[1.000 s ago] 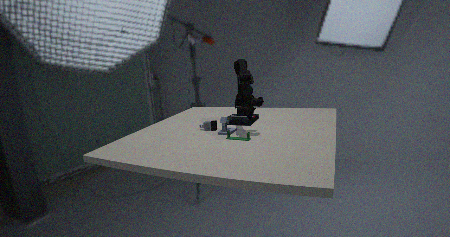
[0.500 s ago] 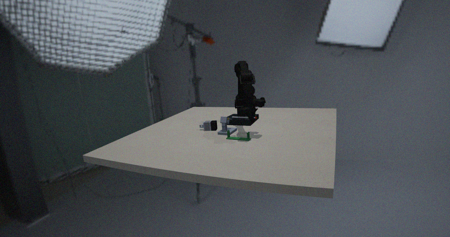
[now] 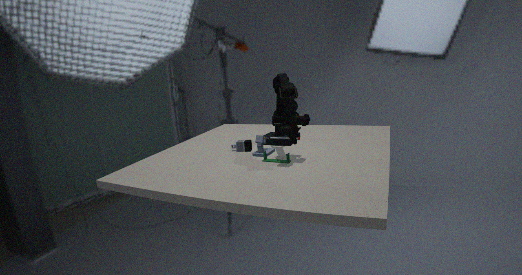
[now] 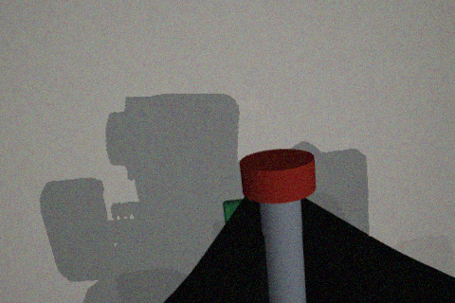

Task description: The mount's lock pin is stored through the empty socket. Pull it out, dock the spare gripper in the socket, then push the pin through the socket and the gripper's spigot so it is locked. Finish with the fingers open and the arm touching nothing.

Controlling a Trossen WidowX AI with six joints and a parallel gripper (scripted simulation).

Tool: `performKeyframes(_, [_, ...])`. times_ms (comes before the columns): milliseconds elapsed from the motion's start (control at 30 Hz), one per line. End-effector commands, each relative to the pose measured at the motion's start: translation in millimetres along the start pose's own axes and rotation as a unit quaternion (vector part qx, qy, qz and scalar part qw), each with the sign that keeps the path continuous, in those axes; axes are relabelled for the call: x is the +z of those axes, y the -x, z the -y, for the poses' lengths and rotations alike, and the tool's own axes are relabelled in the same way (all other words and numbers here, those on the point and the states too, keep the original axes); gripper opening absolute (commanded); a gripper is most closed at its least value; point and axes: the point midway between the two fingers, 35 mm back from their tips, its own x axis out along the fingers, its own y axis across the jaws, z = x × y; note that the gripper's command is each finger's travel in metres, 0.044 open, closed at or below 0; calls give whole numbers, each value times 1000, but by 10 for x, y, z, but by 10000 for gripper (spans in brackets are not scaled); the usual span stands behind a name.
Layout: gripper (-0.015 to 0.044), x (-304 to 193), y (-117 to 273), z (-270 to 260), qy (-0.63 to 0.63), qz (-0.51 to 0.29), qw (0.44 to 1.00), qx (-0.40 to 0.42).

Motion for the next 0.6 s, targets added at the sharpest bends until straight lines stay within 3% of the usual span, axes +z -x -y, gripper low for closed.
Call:
performKeyframes(0, [0,1,-45,5,-2,-2,1000,3])
performKeyframes(567, [0,-40,-307,-1,-2,2,1000,-4])
